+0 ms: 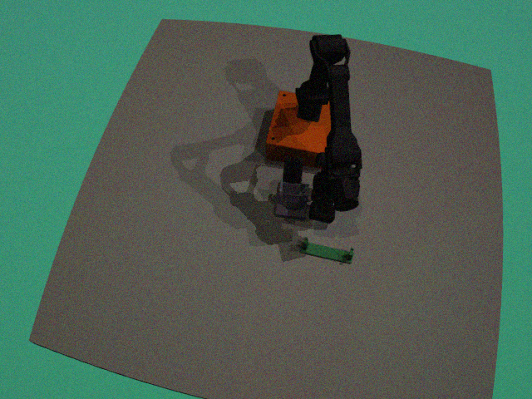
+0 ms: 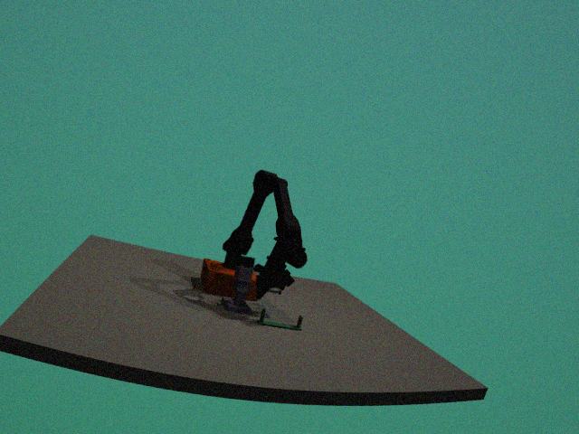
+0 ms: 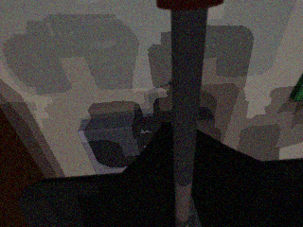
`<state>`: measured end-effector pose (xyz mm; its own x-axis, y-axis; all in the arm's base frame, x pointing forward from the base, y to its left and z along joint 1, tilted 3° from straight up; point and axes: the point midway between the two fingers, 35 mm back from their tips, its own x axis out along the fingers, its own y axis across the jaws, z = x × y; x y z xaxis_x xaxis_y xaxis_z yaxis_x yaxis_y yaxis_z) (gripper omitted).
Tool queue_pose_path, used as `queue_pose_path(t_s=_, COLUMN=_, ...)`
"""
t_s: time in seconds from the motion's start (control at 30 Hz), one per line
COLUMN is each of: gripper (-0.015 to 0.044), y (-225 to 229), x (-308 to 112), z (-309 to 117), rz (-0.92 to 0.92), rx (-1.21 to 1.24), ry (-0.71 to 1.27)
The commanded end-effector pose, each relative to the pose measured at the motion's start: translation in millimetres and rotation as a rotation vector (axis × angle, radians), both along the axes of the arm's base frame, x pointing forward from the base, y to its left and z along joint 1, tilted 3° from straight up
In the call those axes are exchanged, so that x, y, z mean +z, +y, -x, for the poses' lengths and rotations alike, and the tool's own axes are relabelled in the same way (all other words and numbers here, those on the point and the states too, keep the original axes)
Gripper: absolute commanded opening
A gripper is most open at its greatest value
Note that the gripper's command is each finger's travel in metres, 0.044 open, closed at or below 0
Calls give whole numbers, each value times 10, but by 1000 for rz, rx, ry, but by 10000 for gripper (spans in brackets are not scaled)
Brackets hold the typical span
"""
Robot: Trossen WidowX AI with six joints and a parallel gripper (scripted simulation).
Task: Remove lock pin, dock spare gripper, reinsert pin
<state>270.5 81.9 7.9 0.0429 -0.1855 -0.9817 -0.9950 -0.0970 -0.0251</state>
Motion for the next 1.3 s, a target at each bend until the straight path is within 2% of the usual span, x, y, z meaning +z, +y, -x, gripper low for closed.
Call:
queue_pose_path(t_s=0.0, gripper=0, y=-34, x=-2, z=-8, rz=0, rx=2, ry=-1)
queue_pose_path(t_s=0.9, gripper=0, y=-198, x=-12, z=-28, rz=0, rx=3, ry=4)
queue_pose_path(t_s=1.13, gripper=184, y=-185, x=-12, z=-23, rz=0, rx=0, ry=6)
queue_pose_path(t_s=1.17, gripper=200, y=-185, x=-12, z=-23, rz=0, rx=0, ry=6)
queue_pose_path(t_s=1.27, gripper=200, y=-185, x=-12, z=-23, rz=0, rx=0, ry=6)
